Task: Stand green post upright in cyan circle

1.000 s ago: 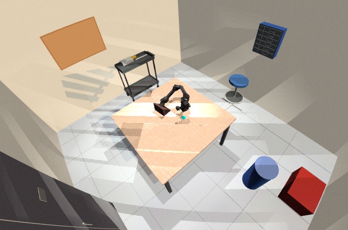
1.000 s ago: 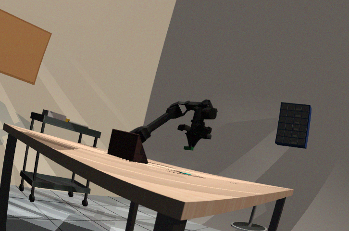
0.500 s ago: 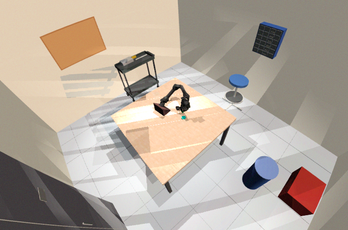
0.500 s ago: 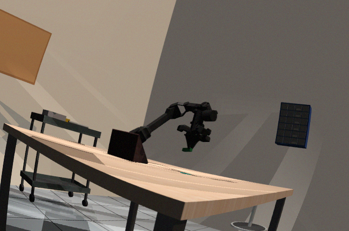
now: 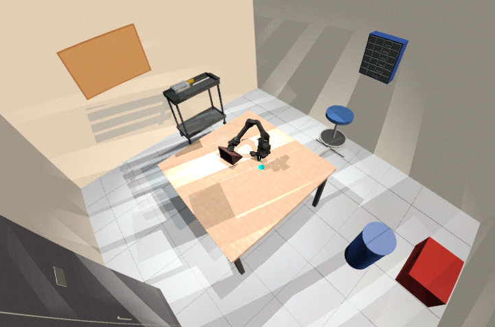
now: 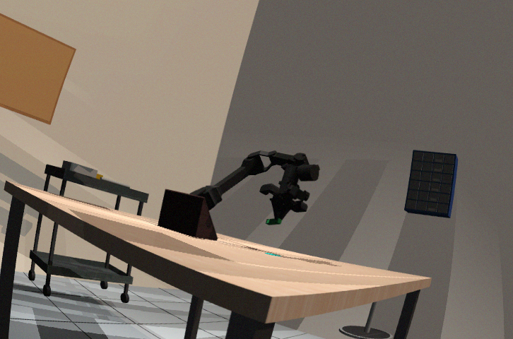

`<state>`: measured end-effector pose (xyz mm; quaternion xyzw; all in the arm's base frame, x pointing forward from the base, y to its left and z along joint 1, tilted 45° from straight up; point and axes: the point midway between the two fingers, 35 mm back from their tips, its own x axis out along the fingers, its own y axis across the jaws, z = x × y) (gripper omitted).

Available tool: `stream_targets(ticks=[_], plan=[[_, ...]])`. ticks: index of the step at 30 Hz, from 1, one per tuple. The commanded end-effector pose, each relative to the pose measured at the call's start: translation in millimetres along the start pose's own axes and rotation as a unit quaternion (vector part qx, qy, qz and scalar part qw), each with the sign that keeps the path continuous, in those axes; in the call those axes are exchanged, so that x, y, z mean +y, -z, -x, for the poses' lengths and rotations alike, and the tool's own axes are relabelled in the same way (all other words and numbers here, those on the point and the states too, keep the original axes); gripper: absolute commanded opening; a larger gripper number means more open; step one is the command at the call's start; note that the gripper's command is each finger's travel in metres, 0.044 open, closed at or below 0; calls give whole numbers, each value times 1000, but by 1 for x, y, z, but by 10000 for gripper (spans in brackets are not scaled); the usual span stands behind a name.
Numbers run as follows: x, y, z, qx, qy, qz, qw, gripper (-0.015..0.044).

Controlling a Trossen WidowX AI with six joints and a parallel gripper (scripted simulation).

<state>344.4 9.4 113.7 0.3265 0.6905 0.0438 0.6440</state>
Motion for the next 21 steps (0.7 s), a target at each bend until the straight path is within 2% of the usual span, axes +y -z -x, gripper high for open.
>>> stream_targets(ticks=[1, 21], plan=[[0, 2, 0, -12, 10, 1, 1000, 23], [-2, 1, -8, -65, 48, 9, 997, 23]])
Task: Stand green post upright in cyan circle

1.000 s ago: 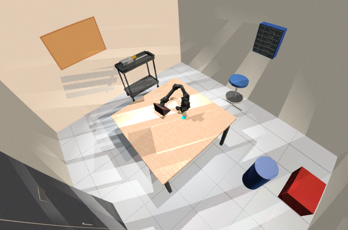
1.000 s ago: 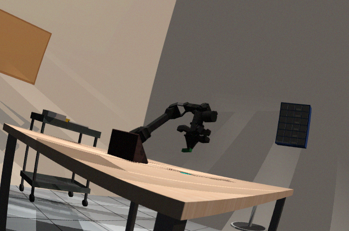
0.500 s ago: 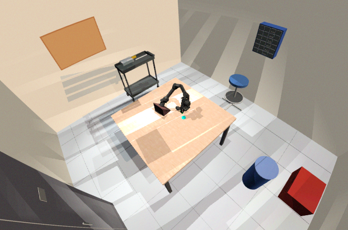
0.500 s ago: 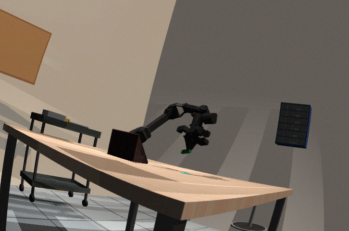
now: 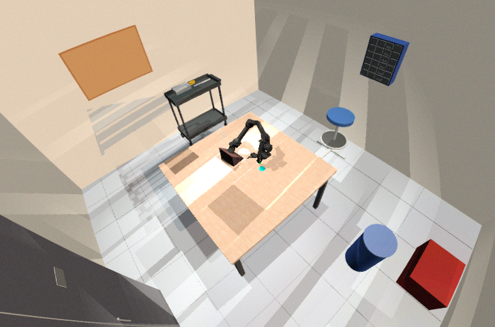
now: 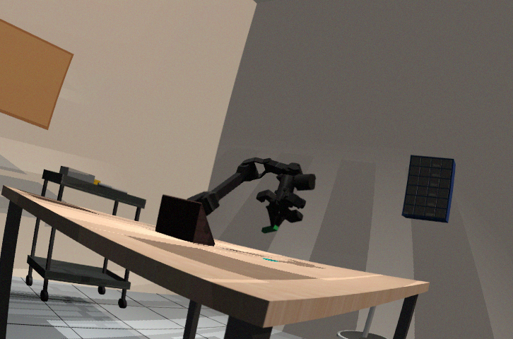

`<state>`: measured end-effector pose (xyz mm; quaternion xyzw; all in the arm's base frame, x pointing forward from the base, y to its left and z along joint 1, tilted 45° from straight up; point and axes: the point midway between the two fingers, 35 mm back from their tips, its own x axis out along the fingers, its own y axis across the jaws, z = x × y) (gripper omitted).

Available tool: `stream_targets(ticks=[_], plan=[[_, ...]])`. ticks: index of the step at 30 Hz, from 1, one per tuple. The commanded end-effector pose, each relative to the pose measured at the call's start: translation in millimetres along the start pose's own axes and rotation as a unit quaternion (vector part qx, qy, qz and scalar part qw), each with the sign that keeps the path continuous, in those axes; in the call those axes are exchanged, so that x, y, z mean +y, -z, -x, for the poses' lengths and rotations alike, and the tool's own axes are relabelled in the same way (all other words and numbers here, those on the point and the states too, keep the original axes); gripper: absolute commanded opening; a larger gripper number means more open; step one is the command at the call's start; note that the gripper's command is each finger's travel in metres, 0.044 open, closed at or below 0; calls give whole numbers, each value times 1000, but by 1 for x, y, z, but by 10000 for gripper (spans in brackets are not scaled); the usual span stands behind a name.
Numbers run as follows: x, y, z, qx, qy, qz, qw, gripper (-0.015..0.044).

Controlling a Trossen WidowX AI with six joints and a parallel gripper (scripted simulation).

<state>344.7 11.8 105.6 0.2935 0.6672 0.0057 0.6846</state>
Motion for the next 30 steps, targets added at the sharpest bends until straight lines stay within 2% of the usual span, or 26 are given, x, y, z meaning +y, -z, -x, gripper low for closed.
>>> stream_targets(ticks=[1, 30], plan=[[0, 1, 0, -14, 8, 0, 1000, 23], [0, -1, -6, -101, 47, 3, 994, 23]])
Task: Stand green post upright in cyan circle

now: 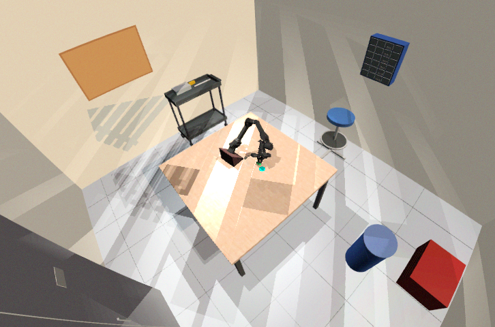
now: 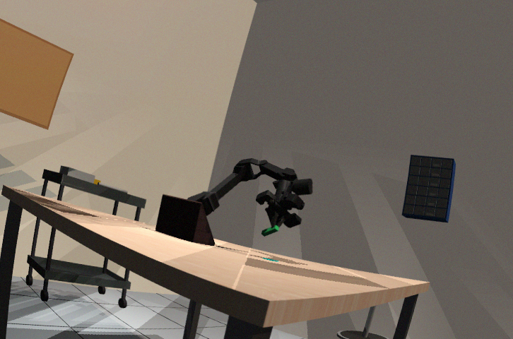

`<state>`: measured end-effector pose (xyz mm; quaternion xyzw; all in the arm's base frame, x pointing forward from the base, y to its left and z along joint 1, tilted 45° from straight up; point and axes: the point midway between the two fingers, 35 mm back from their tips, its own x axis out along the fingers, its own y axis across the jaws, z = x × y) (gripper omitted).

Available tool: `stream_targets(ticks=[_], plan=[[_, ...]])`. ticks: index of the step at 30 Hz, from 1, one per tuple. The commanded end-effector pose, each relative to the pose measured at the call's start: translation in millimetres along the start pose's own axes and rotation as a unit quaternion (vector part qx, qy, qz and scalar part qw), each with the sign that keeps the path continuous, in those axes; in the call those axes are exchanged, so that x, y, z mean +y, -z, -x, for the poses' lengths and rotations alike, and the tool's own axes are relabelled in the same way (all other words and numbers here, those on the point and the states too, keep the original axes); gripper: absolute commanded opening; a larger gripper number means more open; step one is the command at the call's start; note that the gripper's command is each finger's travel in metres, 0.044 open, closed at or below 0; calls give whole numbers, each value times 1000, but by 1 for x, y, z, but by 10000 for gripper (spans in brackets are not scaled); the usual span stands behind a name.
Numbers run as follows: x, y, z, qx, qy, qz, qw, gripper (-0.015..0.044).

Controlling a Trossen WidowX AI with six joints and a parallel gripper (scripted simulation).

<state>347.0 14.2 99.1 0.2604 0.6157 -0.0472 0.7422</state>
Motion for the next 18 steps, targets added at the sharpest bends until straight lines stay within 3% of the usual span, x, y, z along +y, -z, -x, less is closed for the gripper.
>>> stream_targets(ticks=[1, 18], plan=[[0, 1, 1, -15, 5, -2, 1000, 23], [1, 0, 0, -71, 19, -6, 997, 23]])
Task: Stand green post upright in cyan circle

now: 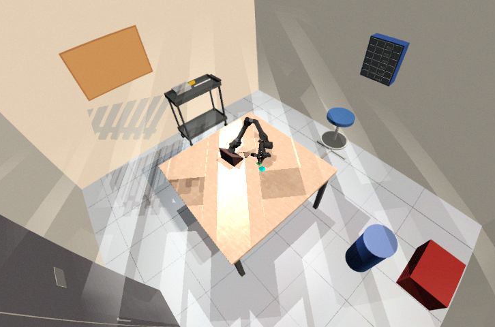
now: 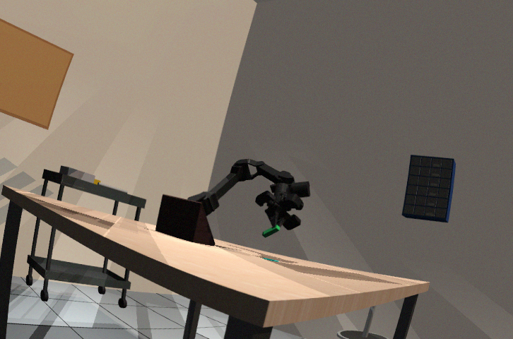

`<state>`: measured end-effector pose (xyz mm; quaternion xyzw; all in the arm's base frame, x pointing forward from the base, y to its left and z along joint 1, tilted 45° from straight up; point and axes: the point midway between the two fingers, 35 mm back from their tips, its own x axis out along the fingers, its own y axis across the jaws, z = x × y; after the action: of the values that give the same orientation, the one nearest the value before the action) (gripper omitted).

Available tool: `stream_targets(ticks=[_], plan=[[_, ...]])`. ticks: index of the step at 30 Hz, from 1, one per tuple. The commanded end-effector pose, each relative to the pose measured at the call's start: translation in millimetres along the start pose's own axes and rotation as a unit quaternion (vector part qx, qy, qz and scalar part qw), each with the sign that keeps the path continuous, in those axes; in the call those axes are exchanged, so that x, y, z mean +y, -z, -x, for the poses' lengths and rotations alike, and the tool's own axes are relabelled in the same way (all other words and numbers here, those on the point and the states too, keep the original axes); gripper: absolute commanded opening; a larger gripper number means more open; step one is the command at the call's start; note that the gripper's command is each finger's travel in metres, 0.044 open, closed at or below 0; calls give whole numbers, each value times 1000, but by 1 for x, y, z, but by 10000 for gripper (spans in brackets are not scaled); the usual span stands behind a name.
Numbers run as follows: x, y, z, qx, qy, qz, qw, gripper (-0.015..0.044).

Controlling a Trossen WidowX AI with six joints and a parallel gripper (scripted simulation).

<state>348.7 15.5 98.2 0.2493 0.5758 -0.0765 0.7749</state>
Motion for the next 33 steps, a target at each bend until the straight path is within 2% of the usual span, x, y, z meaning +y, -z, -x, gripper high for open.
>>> stream_targets(ticks=[1, 33], plan=[[0, 1, 2, -16, 3, -3, 1000, 23], [4, 0, 4, -123, 12, -23, 992, 23]])
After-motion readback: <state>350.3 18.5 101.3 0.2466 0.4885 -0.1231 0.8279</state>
